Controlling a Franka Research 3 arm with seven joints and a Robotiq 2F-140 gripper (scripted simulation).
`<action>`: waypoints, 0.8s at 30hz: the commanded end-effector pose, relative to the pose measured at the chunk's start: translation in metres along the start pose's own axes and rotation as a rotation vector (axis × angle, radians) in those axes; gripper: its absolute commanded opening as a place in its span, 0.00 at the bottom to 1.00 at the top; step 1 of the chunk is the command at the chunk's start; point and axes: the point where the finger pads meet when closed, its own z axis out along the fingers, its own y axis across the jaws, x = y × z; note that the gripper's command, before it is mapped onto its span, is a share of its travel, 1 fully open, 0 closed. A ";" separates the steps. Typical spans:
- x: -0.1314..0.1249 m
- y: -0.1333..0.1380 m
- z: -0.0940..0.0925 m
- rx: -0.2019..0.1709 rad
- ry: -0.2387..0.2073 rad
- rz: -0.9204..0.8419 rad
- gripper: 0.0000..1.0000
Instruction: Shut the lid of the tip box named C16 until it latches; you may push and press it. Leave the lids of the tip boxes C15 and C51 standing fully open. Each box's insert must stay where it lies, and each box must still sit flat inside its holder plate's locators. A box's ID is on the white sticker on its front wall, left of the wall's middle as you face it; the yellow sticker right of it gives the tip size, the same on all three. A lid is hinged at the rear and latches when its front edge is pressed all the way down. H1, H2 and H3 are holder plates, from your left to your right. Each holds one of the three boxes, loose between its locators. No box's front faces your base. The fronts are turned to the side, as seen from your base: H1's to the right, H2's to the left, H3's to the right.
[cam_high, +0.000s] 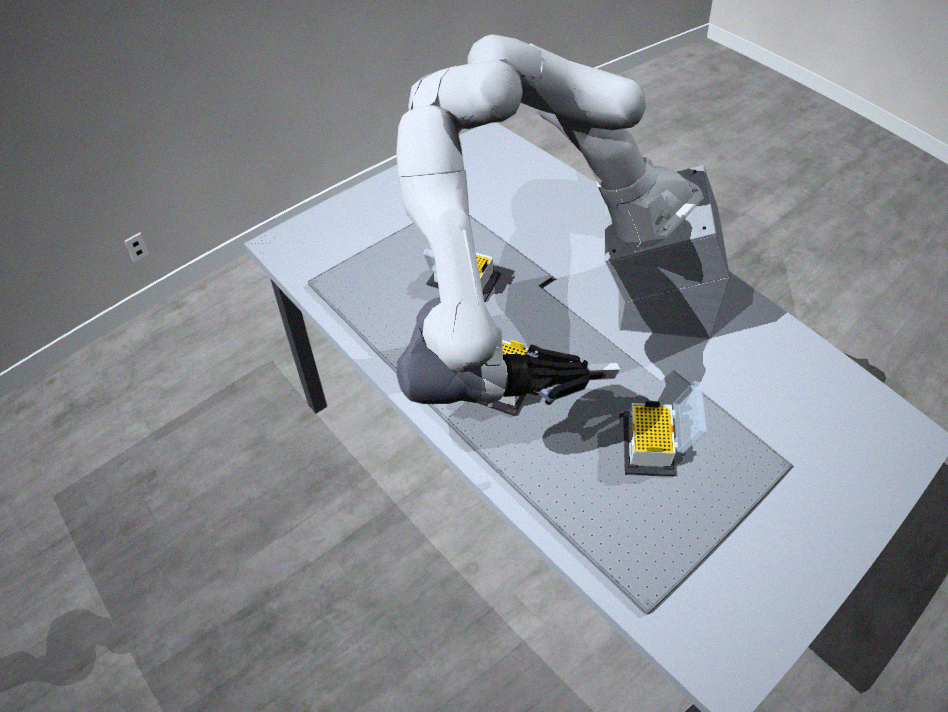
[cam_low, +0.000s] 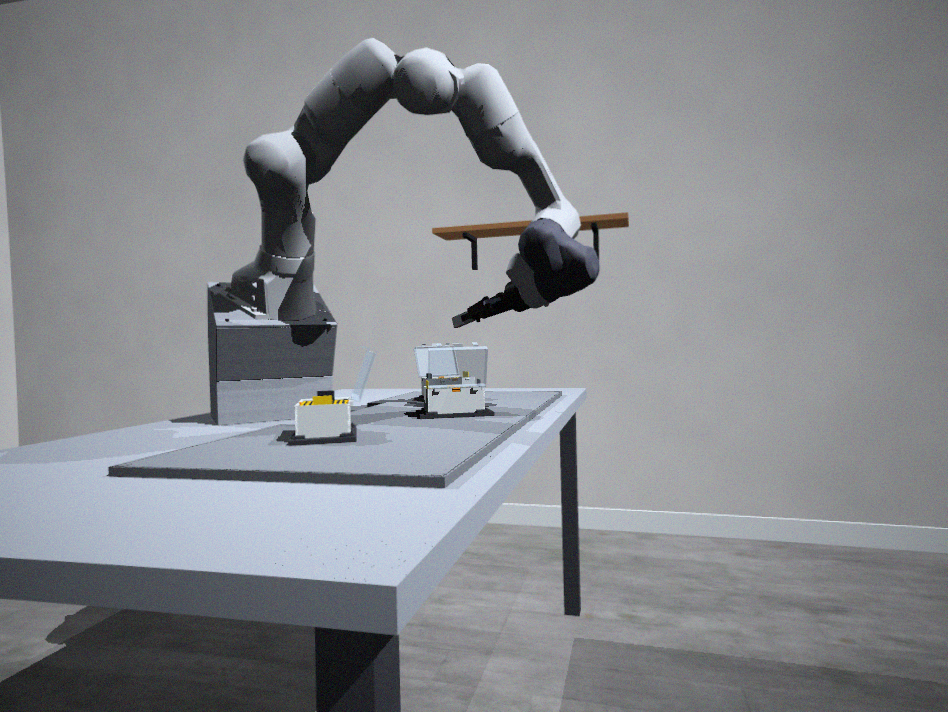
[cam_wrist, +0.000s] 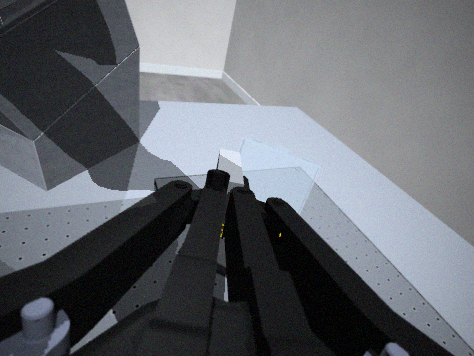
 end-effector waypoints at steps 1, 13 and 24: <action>0.004 0.003 0.005 0.033 0.005 -0.005 0.00; 0.015 0.029 0.046 0.273 0.006 -0.071 0.00; 0.025 0.053 0.083 0.273 0.006 -0.071 0.00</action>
